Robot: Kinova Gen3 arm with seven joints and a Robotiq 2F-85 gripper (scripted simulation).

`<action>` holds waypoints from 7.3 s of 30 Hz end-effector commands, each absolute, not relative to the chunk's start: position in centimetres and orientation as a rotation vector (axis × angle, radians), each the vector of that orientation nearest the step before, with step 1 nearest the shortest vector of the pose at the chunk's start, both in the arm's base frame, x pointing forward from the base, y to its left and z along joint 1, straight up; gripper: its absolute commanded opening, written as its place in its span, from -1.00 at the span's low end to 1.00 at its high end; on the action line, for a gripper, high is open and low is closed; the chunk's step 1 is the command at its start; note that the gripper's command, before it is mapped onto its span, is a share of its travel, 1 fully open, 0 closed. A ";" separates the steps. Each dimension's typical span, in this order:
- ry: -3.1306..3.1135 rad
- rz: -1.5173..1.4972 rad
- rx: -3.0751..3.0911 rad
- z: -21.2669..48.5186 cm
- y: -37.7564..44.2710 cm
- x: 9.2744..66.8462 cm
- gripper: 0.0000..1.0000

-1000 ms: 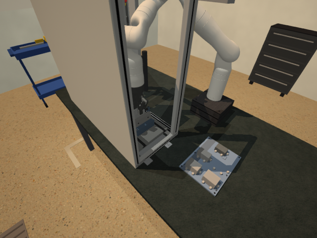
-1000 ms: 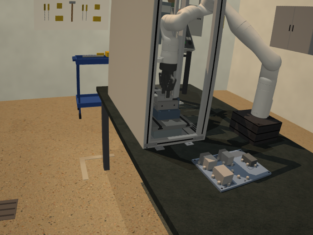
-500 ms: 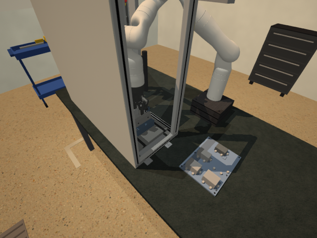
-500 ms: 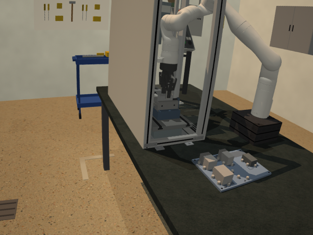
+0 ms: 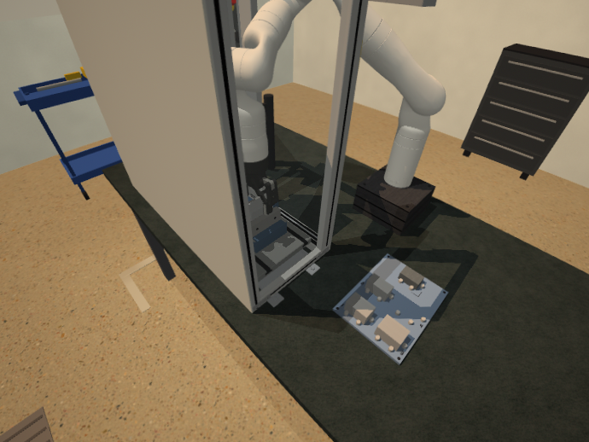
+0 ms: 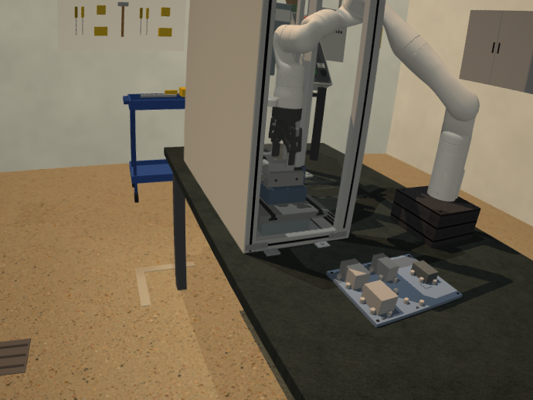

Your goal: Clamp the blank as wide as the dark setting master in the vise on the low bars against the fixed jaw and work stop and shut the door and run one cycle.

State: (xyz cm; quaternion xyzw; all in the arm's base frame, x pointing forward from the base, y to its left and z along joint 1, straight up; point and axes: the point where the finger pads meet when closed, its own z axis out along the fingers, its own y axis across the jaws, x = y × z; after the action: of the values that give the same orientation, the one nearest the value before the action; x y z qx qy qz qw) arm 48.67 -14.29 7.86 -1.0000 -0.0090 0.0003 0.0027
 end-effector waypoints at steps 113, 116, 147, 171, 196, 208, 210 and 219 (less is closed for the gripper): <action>-0.028 -0.002 -3.137 17.7 -14.8 43.7 1.00; -0.028 -0.002 -3.137 17.7 -14.8 43.7 1.00; -0.028 -0.001 -3.137 17.7 -15.7 33.8 1.00; -0.028 0.000 -3.138 17.7 -16.4 25.9 1.00; -0.028 0.000 -3.137 17.7 -16.7 22.3 1.00; -0.028 0.000 -3.137 17.7 -16.7 22.3 -0.80; -0.028 0.000 -3.137 17.7 -16.7 22.3 -0.80; -0.028 0.000 -3.137 17.7 -16.7 22.3 -0.80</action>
State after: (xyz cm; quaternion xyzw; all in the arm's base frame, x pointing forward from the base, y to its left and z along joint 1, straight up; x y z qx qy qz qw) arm 22.31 -16.69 17.66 -1.0000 -0.0089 0.0002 0.0024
